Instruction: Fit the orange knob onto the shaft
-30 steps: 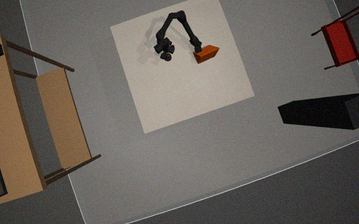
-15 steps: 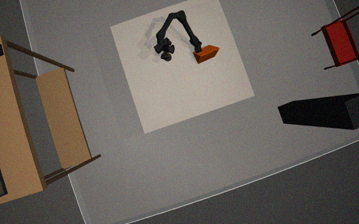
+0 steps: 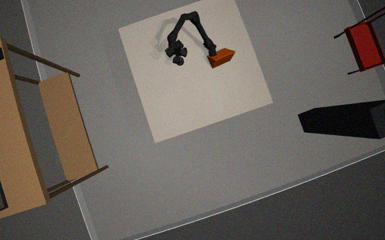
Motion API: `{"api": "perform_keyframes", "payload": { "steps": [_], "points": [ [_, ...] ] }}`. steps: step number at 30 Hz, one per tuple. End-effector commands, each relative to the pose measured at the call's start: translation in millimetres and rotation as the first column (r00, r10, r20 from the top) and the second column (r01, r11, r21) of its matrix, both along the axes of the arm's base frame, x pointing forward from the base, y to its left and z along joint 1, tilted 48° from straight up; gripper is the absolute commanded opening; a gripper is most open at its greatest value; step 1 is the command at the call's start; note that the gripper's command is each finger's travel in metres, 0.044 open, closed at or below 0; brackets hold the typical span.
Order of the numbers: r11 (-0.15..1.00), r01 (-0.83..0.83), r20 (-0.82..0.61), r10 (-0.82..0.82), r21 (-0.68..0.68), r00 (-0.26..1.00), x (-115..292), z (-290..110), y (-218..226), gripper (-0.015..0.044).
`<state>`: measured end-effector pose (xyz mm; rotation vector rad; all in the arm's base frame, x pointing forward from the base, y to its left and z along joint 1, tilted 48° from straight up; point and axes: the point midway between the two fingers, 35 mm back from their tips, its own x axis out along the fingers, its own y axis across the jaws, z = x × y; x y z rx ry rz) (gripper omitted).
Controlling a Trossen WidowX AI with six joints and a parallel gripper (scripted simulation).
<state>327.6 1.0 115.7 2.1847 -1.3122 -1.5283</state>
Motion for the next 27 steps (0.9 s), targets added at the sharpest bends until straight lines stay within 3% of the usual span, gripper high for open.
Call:
{"api": "perform_keyframes", "payload": {
  "steps": [1,27],
  "points": [
    [0.996,-0.087,-0.090,0.086,-0.008,0.992,0.7,0.4,1.4,0.0000],
    [0.993,-0.115,-0.120,0.113,-0.009,0.986,0.4,0.2,0.2,0.0000]
  ]
}}
